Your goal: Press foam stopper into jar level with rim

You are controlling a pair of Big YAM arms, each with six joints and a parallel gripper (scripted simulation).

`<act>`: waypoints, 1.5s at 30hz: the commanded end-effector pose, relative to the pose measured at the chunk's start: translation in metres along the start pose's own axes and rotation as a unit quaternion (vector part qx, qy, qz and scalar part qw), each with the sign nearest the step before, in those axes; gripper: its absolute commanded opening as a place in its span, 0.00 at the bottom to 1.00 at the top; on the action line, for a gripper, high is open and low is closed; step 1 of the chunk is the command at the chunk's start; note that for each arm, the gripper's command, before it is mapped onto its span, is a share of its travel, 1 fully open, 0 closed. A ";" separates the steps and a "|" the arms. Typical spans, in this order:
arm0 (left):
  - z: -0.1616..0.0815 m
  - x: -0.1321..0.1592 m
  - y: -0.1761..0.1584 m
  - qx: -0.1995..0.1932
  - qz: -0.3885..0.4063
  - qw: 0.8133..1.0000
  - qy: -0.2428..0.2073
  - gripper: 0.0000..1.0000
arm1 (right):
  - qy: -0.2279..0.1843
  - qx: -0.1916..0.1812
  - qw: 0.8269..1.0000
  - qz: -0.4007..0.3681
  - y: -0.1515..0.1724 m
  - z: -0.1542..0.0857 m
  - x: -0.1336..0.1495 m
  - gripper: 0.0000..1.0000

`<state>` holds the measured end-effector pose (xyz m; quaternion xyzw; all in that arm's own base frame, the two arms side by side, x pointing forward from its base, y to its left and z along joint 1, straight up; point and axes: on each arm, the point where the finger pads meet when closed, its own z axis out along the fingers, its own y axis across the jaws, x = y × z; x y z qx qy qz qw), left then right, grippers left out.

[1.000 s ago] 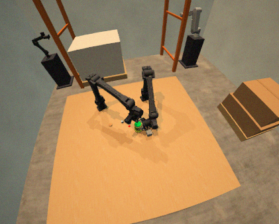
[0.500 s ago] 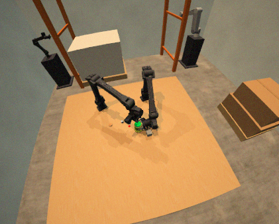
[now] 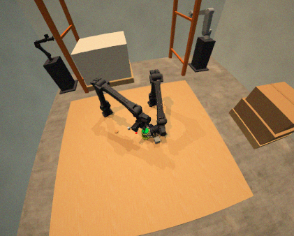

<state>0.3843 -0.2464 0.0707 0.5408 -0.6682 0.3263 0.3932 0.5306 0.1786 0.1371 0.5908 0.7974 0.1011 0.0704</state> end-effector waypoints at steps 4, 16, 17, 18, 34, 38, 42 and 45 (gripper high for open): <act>0.007 0.003 -0.014 0.000 0.000 1.000 -0.004 0.64 | 0.002 -0.001 1.000 -0.007 0.001 0.018 0.006 0.00; 0.007 0.003 -0.014 0.000 0.000 1.000 -0.004 0.64 | 0.002 -0.004 1.000 -0.007 0.002 0.020 0.006 0.00; 0.007 0.003 -0.014 0.000 0.000 1.000 -0.004 0.64 | 0.001 -0.011 1.000 -0.003 0.007 0.009 0.003 0.00; 0.007 0.003 -0.014 0.000 0.000 1.000 -0.004 0.64 | 0.001 0.005 1.000 -0.007 -0.004 0.025 0.006 0.00; 0.007 0.003 -0.014 0.000 0.000 1.000 -0.004 0.64 | 0.001 -0.012 1.000 -0.003 0.009 0.015 0.003 0.00; 0.007 0.003 -0.014 0.000 0.000 1.000 -0.004 0.64 | 0.002 0.000 1.000 -0.007 -0.002 0.030 0.006 0.00; 0.007 0.003 -0.014 0.000 0.000 1.000 -0.004 0.64 | 0.002 0.000 1.000 -0.007 -0.003 0.032 0.006 0.00; 0.007 0.003 -0.014 0.000 0.000 1.000 -0.004 0.64 | 0.001 0.002 1.000 -0.007 -0.004 0.033 0.006 0.00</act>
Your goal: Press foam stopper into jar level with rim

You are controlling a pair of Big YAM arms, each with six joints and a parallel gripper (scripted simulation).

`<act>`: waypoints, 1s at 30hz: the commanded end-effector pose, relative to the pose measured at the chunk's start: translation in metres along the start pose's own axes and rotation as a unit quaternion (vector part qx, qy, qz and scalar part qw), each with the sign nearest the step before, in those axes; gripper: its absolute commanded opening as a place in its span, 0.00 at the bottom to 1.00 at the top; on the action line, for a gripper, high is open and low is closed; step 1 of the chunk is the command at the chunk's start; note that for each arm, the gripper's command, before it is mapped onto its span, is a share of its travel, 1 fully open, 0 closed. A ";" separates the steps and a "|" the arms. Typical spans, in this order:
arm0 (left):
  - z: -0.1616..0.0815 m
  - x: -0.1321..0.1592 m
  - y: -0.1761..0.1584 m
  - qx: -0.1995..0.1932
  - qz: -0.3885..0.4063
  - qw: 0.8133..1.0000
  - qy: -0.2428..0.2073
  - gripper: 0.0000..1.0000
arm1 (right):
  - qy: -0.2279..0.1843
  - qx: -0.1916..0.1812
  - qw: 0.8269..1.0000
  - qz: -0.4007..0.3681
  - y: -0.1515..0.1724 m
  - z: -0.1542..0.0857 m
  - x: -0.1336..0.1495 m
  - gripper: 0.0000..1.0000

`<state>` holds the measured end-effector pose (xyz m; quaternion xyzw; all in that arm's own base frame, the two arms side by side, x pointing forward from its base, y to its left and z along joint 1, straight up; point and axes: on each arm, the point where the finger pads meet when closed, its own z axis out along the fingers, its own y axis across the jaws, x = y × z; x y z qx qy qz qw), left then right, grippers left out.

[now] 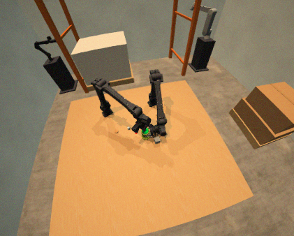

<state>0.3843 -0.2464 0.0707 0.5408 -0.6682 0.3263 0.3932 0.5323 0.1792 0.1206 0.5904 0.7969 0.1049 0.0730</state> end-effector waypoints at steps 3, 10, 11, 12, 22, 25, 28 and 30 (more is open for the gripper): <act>0.007 0.003 -0.014 0.000 0.000 1.000 -0.004 0.64 | 0.001 0.008 1.000 -0.007 -0.003 0.018 0.006 0.00; 0.007 0.003 -0.014 0.000 0.000 1.000 -0.004 0.64 | 0.001 0.010 1.000 -0.007 -0.004 0.021 0.006 0.00; 0.007 0.003 -0.014 0.000 0.000 1.000 -0.004 0.64 | 0.001 0.007 1.000 -0.007 -0.003 0.021 0.006 0.00; 0.007 0.003 -0.014 0.000 0.000 1.000 -0.004 0.64 | 0.001 0.008 1.000 -0.007 -0.004 0.021 0.006 0.00; 0.007 0.003 -0.014 0.000 0.000 1.000 -0.004 0.64 | 0.001 0.010 1.000 -0.007 -0.005 0.026 0.006 0.00; 0.007 0.003 -0.014 0.000 0.000 1.000 -0.004 0.64 | 0.001 0.011 1.000 -0.007 -0.006 0.028 0.006 0.00; 0.007 0.003 -0.014 0.000 0.000 1.000 -0.004 0.64 | 0.001 0.011 1.000 -0.007 -0.006 0.029 0.006 0.00; 0.007 0.003 -0.014 0.000 0.000 1.000 -0.004 0.64 | 0.001 0.012 1.000 -0.007 -0.007 0.031 0.006 0.00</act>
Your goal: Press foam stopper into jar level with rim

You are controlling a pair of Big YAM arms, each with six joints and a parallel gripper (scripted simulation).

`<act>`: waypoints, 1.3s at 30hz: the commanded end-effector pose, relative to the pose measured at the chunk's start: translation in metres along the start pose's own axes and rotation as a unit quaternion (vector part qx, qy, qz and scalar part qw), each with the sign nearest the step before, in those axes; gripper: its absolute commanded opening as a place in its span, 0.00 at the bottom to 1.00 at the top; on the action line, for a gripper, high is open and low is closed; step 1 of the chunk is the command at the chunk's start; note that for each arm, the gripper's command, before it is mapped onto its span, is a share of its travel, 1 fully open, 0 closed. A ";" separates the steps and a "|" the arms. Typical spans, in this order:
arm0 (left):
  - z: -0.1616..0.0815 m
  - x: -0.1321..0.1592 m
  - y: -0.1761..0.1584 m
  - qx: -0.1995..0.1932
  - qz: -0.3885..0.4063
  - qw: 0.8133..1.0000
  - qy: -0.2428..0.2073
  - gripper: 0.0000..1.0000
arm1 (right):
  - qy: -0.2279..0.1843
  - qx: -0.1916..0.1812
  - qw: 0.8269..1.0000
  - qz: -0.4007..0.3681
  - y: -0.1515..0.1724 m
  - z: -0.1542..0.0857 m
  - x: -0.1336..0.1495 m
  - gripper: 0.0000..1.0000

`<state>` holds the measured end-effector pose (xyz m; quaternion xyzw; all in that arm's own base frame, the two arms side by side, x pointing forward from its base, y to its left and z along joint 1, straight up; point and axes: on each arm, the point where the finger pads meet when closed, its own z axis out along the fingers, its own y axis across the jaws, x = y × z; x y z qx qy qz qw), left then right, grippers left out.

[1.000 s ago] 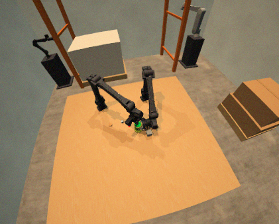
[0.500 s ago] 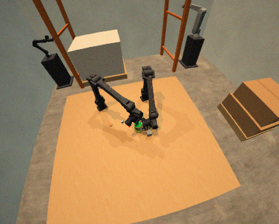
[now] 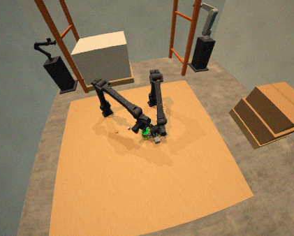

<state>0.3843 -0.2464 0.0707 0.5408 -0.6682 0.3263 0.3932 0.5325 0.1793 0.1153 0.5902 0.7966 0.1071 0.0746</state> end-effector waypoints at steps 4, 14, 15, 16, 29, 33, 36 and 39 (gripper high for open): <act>0.007 0.003 -0.014 0.000 0.000 1.000 -0.004 0.64 | 0.001 0.016 1.000 -0.007 -0.007 0.028 0.006 0.00; 0.007 0.003 -0.014 0.000 0.000 1.000 -0.004 0.64 | 0.001 0.018 1.000 -0.007 -0.008 0.033 0.006 0.00; 0.007 0.003 -0.014 0.000 0.000 1.000 -0.004 0.64 | 0.001 0.019 1.000 -0.007 -0.009 0.033 0.006 0.00; 0.007 0.003 -0.014 0.000 0.000 1.000 -0.004 0.64 | 0.001 0.019 1.000 -0.007 -0.009 0.034 0.006 0.00; 0.007 0.003 -0.014 0.000 0.000 1.000 -0.004 0.64 | 0.001 0.022 1.000 -0.007 -0.012 0.041 0.006 0.00; 0.007 0.003 -0.014 0.000 0.000 1.000 -0.004 0.64 | 0.001 0.023 1.000 -0.007 -0.013 0.043 0.006 0.00; 0.007 0.003 -0.014 0.000 0.000 1.000 -0.004 0.64 | 0.001 0.024 1.000 -0.007 -0.014 0.045 0.006 0.00; 0.007 0.003 -0.014 0.000 0.000 1.000 -0.004 0.64 | 0.001 0.025 1.000 -0.007 -0.014 0.047 0.005 0.00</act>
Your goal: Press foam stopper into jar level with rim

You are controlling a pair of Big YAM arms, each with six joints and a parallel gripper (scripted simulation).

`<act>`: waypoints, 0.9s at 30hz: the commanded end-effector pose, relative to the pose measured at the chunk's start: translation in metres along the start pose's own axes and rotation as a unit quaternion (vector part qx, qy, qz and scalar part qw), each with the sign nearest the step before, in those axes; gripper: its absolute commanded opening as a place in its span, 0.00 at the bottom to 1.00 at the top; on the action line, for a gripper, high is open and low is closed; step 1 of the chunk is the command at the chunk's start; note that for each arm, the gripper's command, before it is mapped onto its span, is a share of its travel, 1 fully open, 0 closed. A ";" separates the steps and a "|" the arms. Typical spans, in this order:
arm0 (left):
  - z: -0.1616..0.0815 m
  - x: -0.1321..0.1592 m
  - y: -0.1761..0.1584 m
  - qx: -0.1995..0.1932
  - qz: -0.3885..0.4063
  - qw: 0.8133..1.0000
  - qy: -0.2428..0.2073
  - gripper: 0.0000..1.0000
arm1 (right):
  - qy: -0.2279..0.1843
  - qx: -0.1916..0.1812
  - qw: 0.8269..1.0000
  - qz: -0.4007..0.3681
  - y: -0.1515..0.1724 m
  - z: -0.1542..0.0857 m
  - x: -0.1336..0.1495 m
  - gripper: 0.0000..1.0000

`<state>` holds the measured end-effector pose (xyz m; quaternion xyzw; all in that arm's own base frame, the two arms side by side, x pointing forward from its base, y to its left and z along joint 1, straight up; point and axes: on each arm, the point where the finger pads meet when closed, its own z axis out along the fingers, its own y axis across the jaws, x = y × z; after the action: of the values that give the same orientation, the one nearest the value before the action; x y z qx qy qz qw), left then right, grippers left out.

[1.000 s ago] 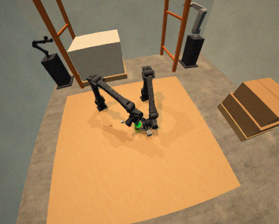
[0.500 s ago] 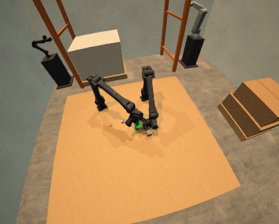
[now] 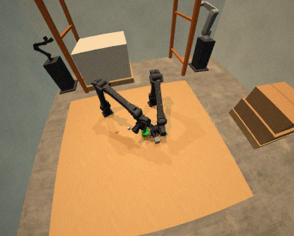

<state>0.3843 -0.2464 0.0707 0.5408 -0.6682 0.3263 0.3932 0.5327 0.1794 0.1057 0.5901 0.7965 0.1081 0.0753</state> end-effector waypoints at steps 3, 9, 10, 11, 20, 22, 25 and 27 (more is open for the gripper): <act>0.007 0.003 -0.014 0.000 0.000 1.000 -0.004 0.64 | 0.001 0.028 1.000 -0.007 -0.013 0.039 0.005 0.00; 0.007 0.003 -0.014 0.000 0.000 1.000 -0.004 0.64 | 0.000 0.029 1.000 -0.007 -0.014 0.043 0.005 0.00; 0.007 0.003 -0.014 0.000 0.000 1.000 -0.004 0.64 | 0.000 0.030 1.000 -0.007 -0.015 0.043 0.005 0.00; 0.007 0.003 -0.014 0.000 0.000 1.000 -0.004 0.64 | 0.000 0.030 1.000 -0.007 -0.015 0.044 0.005 0.00; 0.007 0.003 -0.014 0.000 0.000 1.000 -0.004 0.64 | 0.000 0.031 0.999 -0.007 -0.017 0.048 0.005 0.00; 0.007 0.003 -0.014 0.000 0.000 1.000 -0.004 0.64 | 0.000 0.030 1.000 -0.003 -0.016 0.047 0.002 0.00; 0.007 0.003 -0.014 0.000 0.000 1.000 -0.004 0.64 | 0.001 0.024 1.000 -0.007 -0.013 0.040 0.005 0.00; 0.007 0.003 -0.014 0.000 0.000 1.000 -0.004 0.64 | 0.000 0.038 0.999 -0.007 -0.016 0.034 0.005 0.00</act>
<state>0.3843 -0.2464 0.0707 0.5408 -0.6682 0.3263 0.3932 0.5324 0.1793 0.0991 0.5901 0.7966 0.1076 0.0749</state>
